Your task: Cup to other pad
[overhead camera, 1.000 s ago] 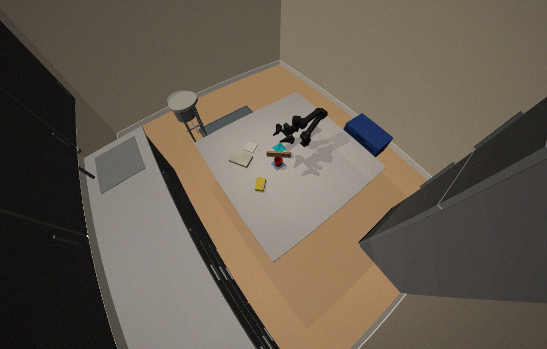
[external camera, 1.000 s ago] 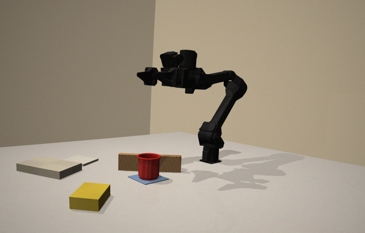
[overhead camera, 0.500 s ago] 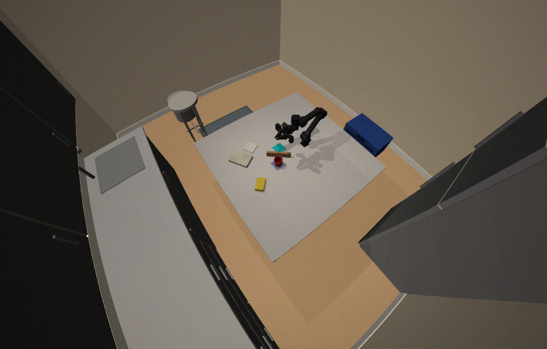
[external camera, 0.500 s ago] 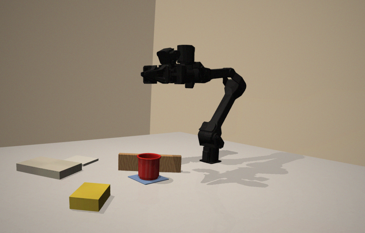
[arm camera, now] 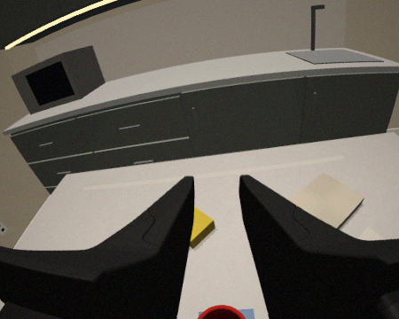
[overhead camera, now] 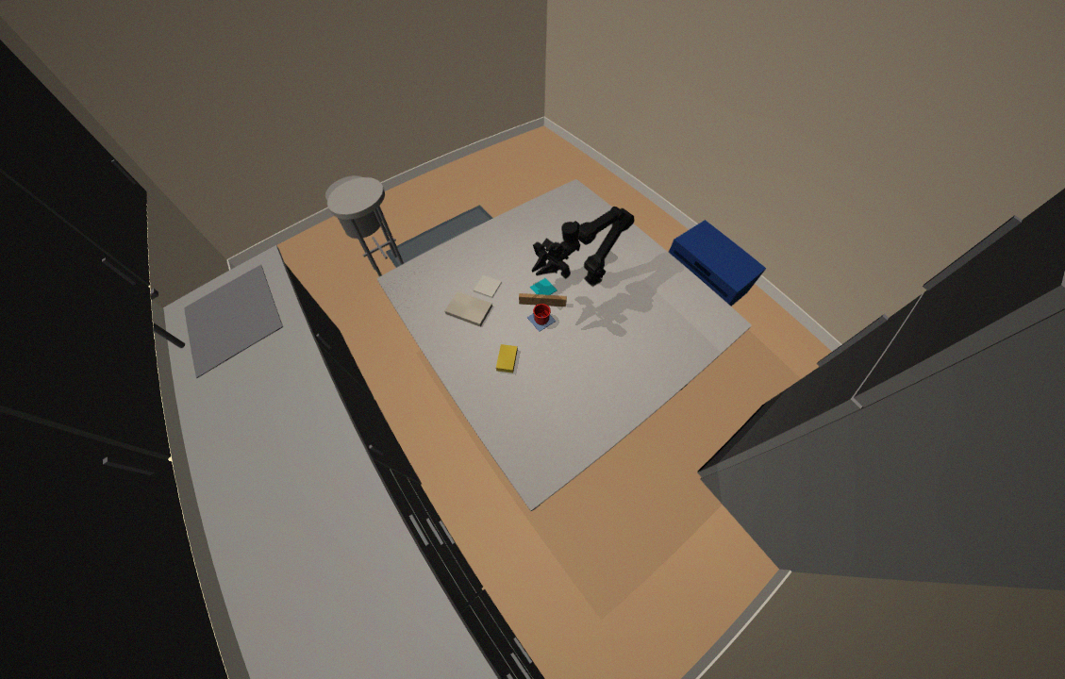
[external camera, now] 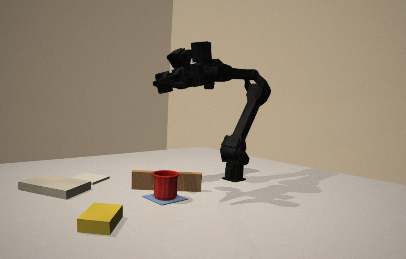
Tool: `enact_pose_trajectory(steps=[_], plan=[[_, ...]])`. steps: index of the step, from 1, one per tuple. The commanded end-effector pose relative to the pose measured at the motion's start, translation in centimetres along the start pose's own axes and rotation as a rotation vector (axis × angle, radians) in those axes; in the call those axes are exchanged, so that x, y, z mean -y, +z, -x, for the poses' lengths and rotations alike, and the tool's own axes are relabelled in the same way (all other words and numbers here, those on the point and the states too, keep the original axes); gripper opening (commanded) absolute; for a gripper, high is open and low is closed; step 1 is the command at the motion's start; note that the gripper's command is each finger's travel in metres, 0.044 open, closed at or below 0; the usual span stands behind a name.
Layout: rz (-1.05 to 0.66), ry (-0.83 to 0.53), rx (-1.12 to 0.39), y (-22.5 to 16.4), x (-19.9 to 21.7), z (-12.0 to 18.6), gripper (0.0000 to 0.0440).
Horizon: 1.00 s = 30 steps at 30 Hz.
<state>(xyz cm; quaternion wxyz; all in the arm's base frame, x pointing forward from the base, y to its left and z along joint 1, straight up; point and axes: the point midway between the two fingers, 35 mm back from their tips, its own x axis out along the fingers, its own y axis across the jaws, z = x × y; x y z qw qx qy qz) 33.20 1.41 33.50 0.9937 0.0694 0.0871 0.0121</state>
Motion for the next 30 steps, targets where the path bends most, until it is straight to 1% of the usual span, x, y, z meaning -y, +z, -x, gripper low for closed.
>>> enact_pose_trajectory(steps=[1, 16, 30], plan=[[-0.045, -0.007, -0.043, 0.1, -0.1, -0.5, 0.0111], [-0.215, -0.033, -0.215, -0.1, -0.9, -1.8, 0.0122], [-0.387, -0.086, -0.383, -0.8, -1.7, -2.8, 0.0134]])
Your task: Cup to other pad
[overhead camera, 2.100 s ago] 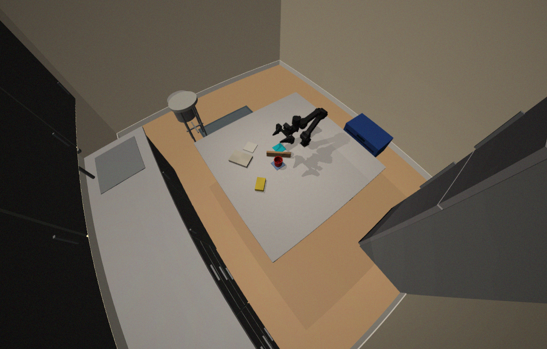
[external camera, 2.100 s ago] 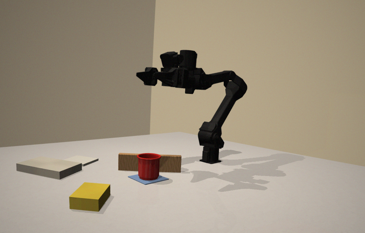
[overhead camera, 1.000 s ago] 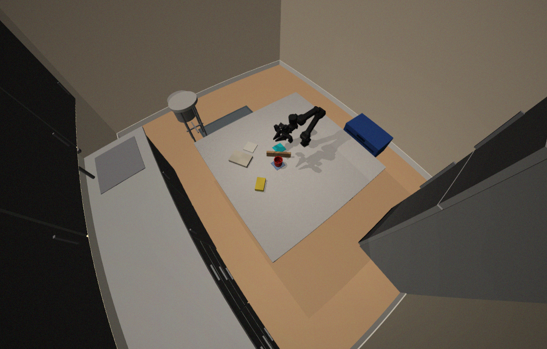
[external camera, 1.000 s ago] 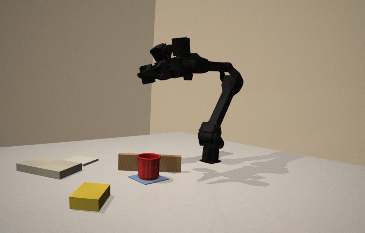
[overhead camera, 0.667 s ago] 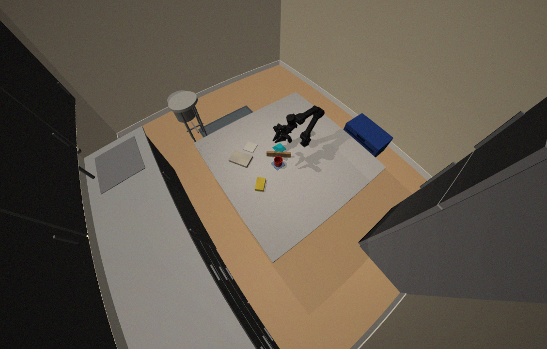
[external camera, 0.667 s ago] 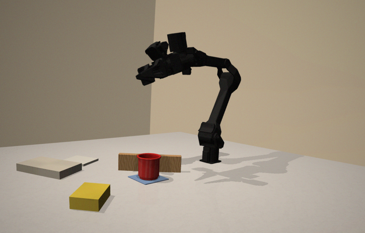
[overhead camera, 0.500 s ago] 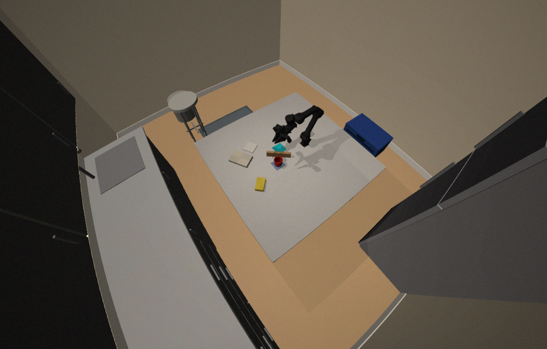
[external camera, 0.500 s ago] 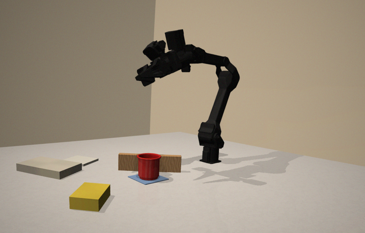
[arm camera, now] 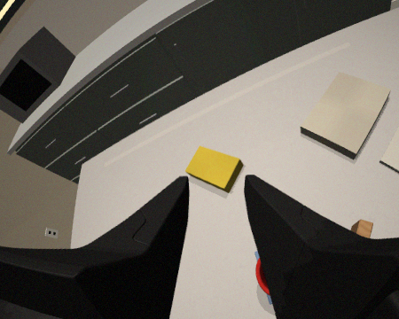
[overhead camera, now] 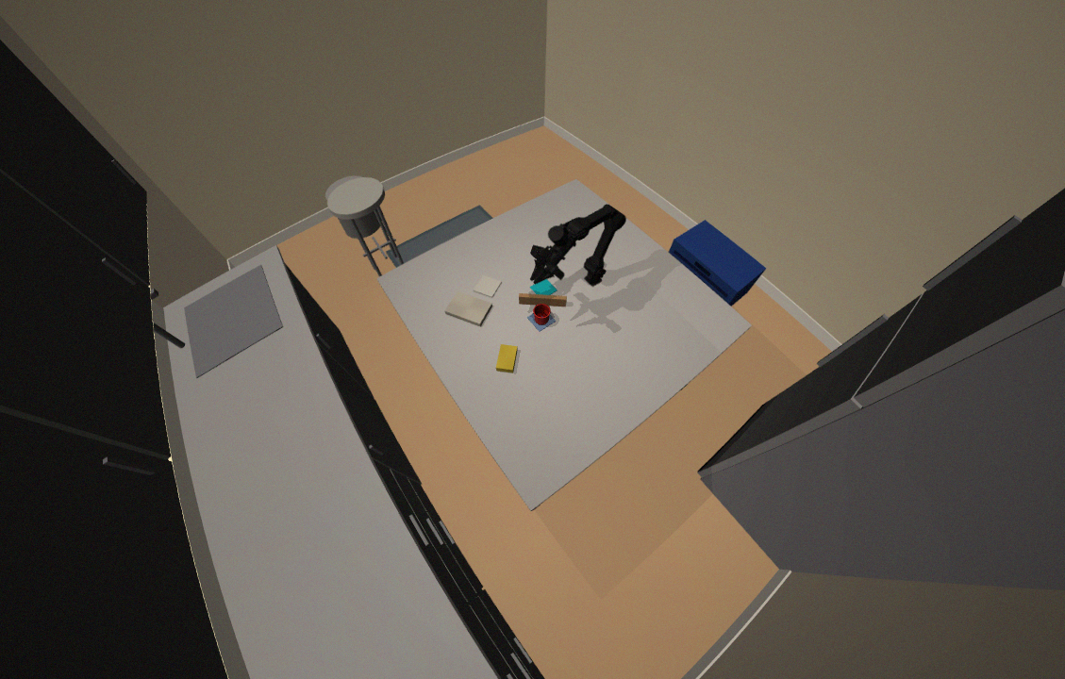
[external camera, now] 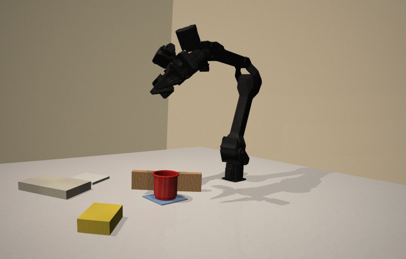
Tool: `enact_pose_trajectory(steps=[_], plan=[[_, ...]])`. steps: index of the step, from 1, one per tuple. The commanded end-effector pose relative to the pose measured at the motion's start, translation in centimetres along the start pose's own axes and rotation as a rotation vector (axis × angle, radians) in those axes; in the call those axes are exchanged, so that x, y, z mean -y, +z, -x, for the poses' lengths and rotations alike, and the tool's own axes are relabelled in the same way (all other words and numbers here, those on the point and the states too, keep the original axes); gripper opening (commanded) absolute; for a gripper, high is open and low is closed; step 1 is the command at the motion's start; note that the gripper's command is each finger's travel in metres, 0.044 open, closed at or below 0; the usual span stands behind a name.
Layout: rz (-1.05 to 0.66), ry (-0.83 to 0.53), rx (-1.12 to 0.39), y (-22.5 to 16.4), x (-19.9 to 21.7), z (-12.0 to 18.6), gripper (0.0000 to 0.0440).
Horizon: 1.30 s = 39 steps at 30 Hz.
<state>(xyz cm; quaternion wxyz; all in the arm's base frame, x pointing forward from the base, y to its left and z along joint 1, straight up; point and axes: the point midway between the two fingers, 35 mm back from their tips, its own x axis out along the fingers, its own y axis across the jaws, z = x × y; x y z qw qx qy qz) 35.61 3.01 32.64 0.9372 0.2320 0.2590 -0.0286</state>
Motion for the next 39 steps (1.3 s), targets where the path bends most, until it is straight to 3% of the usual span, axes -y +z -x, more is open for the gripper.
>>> enact_pose_trajectory(steps=[1, 39], plan=[[-0.054, -0.015, -0.05, -0.2, -0.3, -0.4, 0.0135], [-0.396, -0.371, -0.451, -4.9, 1.7, -3.3, 0.0124]])
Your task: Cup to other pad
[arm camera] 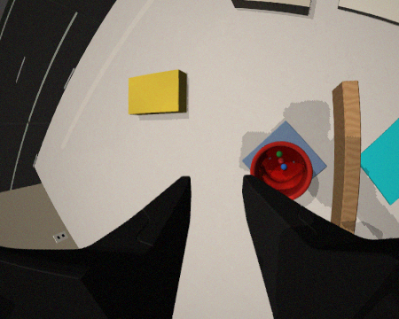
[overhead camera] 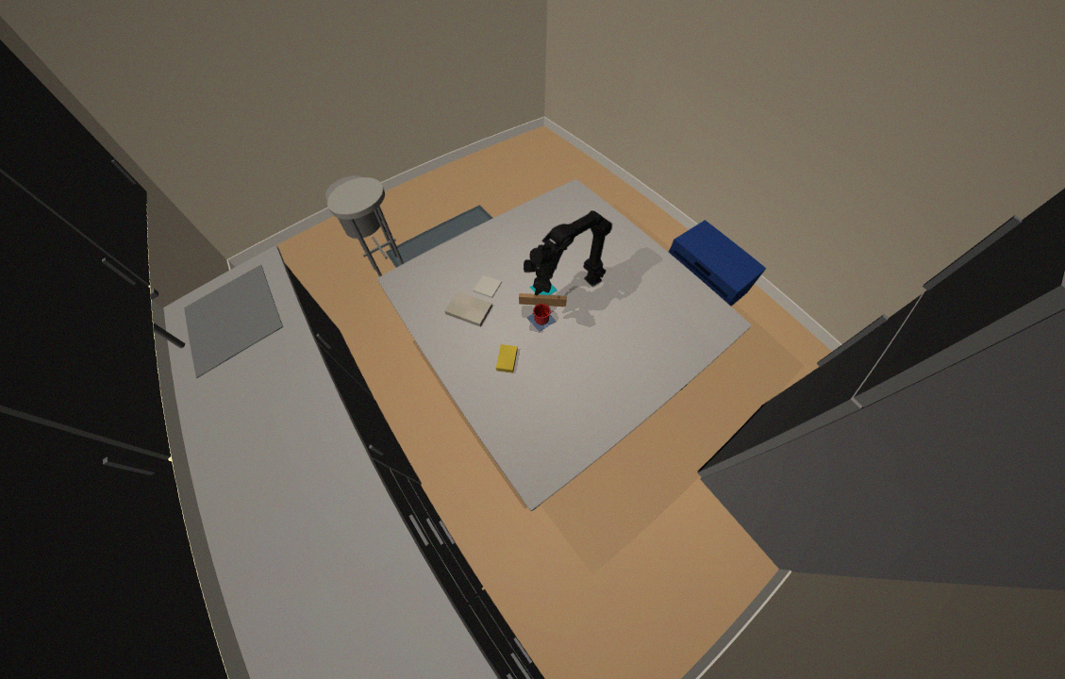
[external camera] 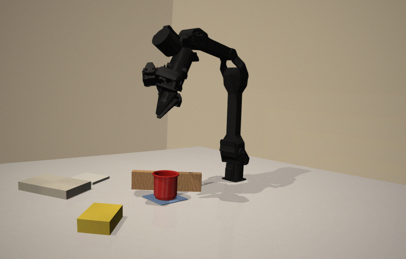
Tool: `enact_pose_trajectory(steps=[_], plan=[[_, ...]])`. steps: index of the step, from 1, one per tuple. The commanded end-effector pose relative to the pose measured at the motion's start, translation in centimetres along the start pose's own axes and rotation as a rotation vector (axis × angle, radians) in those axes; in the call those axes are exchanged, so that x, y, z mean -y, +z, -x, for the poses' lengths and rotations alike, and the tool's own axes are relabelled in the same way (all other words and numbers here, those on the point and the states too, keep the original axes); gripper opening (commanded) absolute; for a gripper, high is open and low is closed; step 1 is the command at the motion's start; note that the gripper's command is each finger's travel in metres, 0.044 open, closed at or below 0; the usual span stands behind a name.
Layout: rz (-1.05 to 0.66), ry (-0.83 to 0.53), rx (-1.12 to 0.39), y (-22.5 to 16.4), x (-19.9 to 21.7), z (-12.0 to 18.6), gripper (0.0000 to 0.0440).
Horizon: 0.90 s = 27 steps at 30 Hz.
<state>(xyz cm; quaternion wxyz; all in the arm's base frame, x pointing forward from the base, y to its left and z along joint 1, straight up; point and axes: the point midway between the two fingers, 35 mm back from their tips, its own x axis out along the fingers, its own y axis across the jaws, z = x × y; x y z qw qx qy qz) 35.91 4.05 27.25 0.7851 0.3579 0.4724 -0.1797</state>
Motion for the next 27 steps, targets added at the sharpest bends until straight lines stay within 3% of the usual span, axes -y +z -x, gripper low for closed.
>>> enact_pose_trajectory(steps=[1, 27], plan=[[-0.025, -0.053, -0.031, -0.2, 0.6, -0.8, 0.0126], [-0.066, -0.415, -0.231, -2.5, 5.8, -6.4, 0.0153]])
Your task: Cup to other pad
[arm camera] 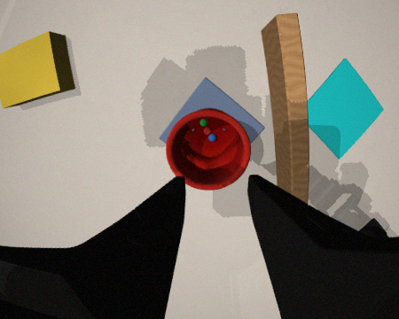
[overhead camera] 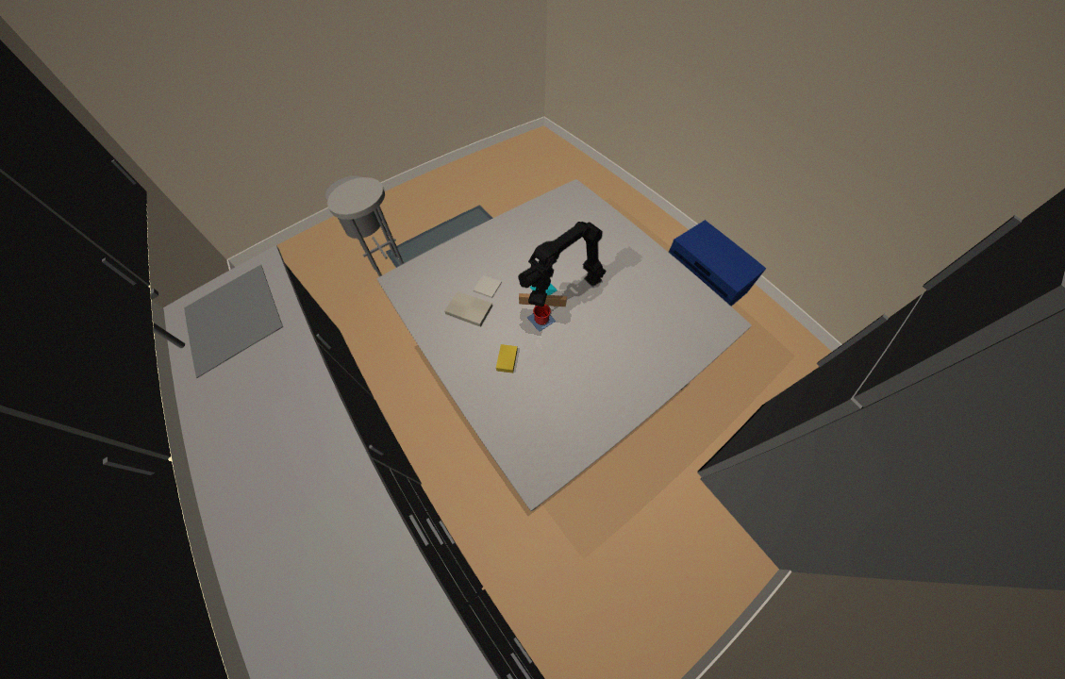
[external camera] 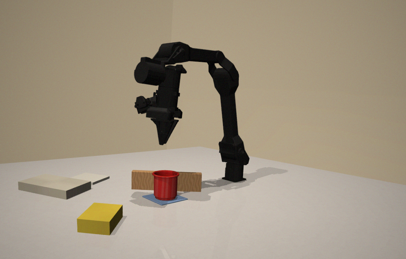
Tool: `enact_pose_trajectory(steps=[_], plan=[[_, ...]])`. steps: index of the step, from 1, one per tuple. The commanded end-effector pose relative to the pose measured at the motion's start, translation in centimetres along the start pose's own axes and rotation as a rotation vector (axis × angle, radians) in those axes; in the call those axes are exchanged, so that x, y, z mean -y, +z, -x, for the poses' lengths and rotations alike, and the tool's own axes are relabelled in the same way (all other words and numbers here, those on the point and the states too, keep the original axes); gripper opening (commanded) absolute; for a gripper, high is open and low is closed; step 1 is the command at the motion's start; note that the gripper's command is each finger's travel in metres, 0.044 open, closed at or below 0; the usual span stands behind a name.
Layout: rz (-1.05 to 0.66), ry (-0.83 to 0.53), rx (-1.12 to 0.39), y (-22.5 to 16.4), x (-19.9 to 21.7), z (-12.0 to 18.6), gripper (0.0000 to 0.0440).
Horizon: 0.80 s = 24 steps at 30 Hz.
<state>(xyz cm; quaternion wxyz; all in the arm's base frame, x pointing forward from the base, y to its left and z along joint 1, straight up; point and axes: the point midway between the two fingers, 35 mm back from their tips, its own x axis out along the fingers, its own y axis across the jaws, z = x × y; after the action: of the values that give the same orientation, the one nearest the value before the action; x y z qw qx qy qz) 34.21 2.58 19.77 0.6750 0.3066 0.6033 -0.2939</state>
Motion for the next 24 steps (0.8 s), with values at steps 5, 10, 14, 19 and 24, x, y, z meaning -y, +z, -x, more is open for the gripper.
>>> enact_pose_trajectory(steps=[5, 10, 14, 19, 24], plan=[[-0.014, -0.103, -0.039, -0.3, 1.0, -2.7, 0.016], [-0.019, -0.148, -0.055, -0.4, 1.4, -4.3, 0.0167], [-0.023, -0.178, -0.065, -0.6, 1.7, -5.7, 0.0172], [-0.022, -0.209, -0.077, -0.8, 2.0, -7.4, 0.0176], [-0.013, -0.232, -0.088, -1.0, 2.3, -9.3, 0.0177]])
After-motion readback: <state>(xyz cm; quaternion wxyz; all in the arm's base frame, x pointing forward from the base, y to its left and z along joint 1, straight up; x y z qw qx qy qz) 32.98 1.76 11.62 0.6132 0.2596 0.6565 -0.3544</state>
